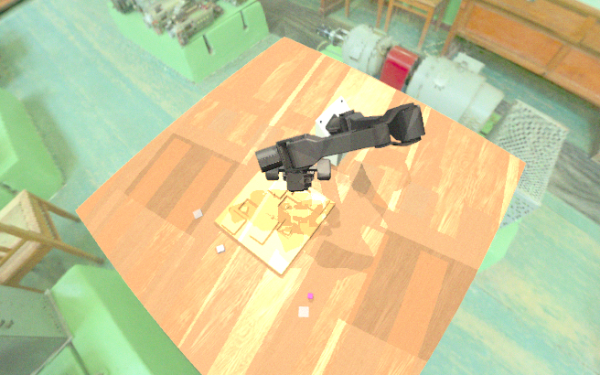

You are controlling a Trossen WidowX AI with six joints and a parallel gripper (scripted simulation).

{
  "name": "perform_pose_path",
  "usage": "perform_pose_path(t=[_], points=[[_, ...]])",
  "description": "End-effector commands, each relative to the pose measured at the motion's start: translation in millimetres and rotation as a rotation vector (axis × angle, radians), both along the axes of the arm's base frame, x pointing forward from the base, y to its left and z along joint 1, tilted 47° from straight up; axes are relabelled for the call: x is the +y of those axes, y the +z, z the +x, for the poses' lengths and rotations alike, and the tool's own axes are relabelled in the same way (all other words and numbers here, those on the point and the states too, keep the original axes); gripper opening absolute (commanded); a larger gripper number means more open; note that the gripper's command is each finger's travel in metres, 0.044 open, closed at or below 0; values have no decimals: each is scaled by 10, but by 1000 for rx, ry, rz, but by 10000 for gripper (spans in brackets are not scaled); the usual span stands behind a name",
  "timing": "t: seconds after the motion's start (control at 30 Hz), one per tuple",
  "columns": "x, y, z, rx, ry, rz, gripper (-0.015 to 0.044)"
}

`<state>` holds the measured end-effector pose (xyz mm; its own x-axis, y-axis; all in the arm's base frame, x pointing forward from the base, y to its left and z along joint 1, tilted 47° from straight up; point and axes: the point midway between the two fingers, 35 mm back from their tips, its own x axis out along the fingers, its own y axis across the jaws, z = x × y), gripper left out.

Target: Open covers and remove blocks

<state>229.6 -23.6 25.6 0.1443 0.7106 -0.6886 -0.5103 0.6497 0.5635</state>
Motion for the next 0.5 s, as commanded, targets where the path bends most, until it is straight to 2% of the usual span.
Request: perform_pose_path(t=[0.0, 0.47], points=[[18, 85, 74, -47, 42, -26, 80], [239, 373, 314, -44, 41, -45, 80]])
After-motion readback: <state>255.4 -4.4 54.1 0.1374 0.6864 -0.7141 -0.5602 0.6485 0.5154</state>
